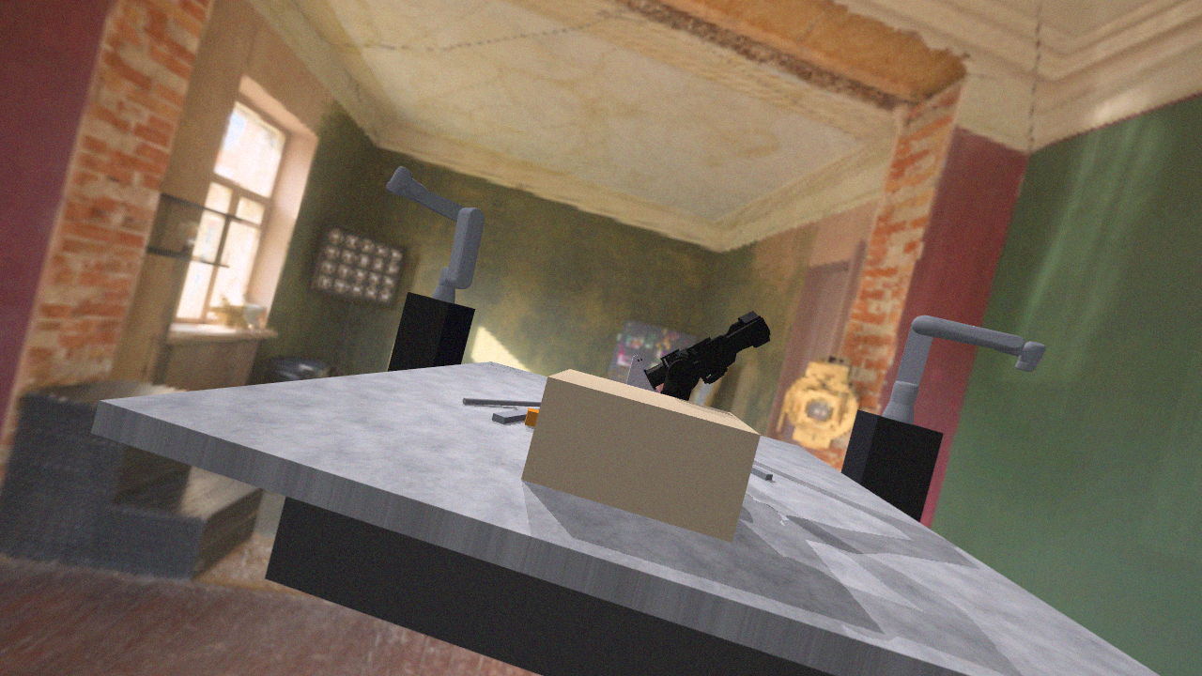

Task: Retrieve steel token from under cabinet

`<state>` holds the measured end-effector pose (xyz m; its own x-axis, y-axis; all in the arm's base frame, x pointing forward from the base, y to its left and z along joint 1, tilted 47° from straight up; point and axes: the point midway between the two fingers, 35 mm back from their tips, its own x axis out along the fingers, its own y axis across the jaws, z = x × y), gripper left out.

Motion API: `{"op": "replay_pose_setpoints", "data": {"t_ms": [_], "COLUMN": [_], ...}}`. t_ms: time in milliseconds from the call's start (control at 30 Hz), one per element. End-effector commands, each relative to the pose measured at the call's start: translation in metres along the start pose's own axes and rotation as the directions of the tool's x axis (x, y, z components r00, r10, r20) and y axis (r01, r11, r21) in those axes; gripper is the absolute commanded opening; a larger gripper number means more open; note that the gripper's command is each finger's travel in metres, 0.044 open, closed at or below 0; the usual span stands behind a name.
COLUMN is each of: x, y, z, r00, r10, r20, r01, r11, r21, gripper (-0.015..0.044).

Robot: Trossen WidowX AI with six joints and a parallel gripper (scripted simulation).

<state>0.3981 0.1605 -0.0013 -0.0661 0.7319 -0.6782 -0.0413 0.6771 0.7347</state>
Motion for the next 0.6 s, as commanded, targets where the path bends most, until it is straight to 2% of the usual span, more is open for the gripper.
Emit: {"op": "replay_pose_setpoints", "data": {"t_ms": [0,567], "x": [0.001,0.001], "y": [-0.01,-0.023], "z": [-0.001,-0.001], "r00": [1.0,1.0], "r10": [-0.005,-0.005], "r20": [-0.002,-0.002], "r01": [0.005,0.005], "r11": [1.0,1.0], "r21": [0.01,0.01], "gripper": [0.0,0.0]}}
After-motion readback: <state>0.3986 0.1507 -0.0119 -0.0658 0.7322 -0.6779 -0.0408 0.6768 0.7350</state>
